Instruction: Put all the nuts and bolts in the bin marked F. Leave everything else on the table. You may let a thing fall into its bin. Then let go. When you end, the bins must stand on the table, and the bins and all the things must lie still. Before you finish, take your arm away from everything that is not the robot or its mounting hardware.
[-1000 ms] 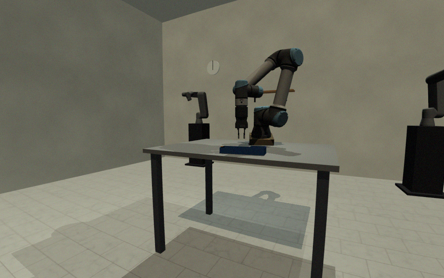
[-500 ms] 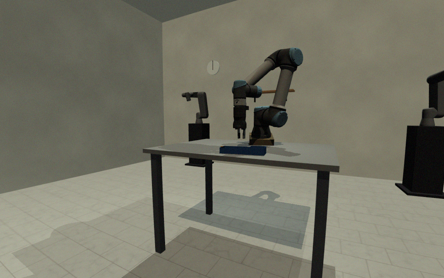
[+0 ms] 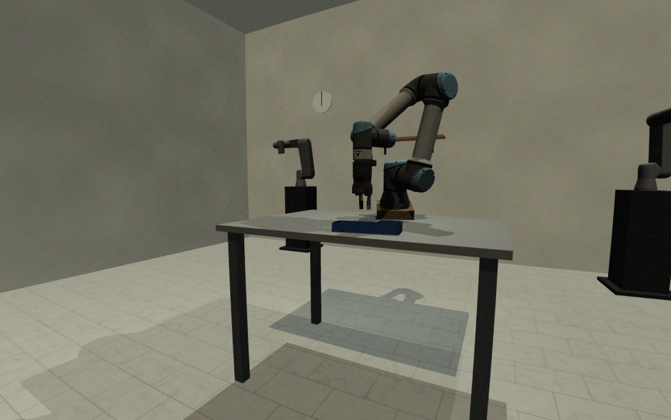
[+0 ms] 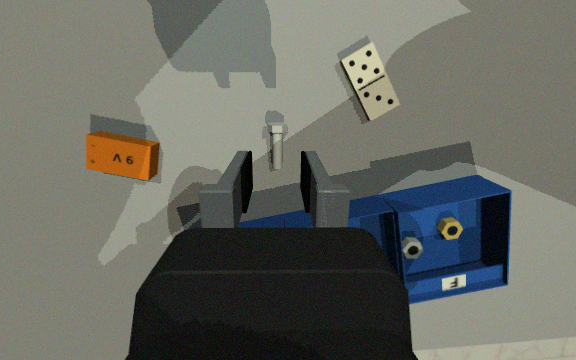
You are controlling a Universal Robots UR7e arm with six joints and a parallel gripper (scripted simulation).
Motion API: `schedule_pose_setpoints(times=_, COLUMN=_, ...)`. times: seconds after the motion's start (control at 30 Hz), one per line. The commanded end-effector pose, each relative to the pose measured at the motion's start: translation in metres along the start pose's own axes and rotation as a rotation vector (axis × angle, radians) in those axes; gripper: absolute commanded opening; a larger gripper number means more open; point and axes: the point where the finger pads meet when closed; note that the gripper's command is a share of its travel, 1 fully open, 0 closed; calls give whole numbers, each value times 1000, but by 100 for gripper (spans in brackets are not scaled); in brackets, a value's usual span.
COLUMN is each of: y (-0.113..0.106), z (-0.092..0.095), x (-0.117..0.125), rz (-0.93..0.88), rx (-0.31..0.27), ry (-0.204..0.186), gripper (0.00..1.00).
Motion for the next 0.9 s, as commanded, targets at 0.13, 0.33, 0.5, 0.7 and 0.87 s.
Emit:
schedule_pose_setpoints(times=0.13, y=0, z=0, x=0, rz=0, rx=-1, ry=1, gripper=62)
schedule_pose_setpoints(times=0.33, y=0, z=0, x=0, rz=0, rx=-1, ry=1, gripper=62)
schedule_pose_setpoints(times=0.5, y=0, z=-8, x=0, rz=0, rx=-1, ry=1, gripper=62)
schedule_pose_setpoints(times=0.7, y=0, z=-32, x=0, rz=0, rx=-1, ry=1, gripper=62)
schedule_pose_setpoints(times=0.87, y=-1, z=-44, x=0, rz=0, rx=-1, ry=1, gripper=62)
Point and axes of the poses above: the point where the finger pads meet when closed, its own z axis back along the fingers, its own x axis across the jaws, y = z × x, and after that the axes turned 3 degrees about z, right-handed
